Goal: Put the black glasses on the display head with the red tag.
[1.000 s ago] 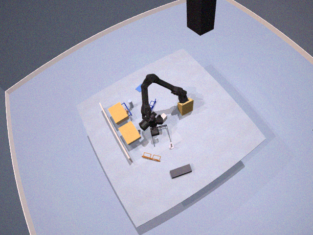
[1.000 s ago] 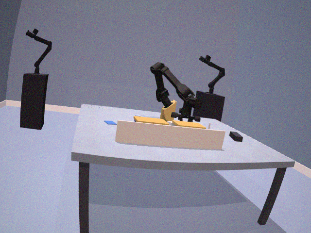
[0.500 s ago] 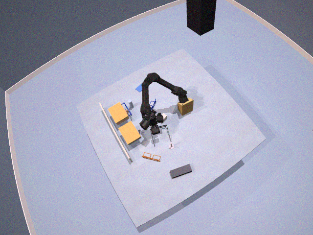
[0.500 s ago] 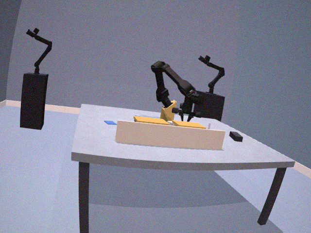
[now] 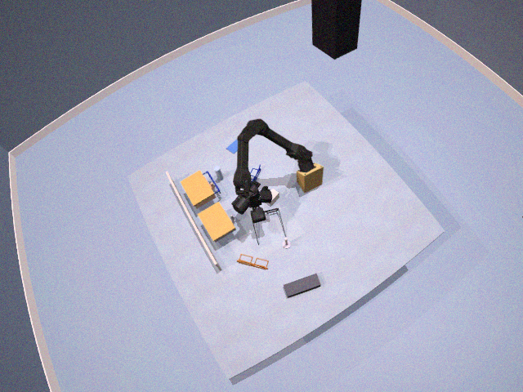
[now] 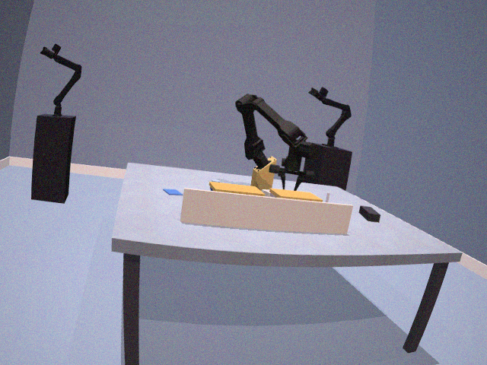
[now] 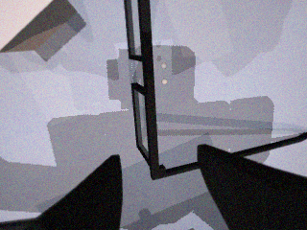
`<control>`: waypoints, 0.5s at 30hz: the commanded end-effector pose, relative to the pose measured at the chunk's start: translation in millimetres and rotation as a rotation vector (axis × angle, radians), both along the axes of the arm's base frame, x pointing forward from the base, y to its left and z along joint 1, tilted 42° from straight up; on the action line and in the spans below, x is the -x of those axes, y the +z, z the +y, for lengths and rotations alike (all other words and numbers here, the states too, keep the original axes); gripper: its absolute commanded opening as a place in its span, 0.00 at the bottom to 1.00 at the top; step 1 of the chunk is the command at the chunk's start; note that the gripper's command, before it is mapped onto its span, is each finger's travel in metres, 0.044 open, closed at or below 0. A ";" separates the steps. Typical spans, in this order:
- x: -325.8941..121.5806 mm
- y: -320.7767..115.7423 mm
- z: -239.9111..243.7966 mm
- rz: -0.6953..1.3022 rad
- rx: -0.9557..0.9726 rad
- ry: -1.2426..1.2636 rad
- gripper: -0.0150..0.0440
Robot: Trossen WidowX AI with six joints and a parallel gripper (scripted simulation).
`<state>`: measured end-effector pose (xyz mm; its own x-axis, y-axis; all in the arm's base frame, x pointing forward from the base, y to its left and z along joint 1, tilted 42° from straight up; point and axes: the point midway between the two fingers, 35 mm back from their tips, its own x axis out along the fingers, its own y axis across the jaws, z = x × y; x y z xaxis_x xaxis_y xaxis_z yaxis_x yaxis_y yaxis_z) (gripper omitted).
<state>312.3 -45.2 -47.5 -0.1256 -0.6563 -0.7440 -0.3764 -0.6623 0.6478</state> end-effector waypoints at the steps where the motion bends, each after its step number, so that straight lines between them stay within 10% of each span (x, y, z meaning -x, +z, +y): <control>1: -1.4 1.1 3.5 -0.007 -0.002 -0.010 0.59; 15: -1.7 1.1 4.0 -0.010 -0.003 -0.013 0.49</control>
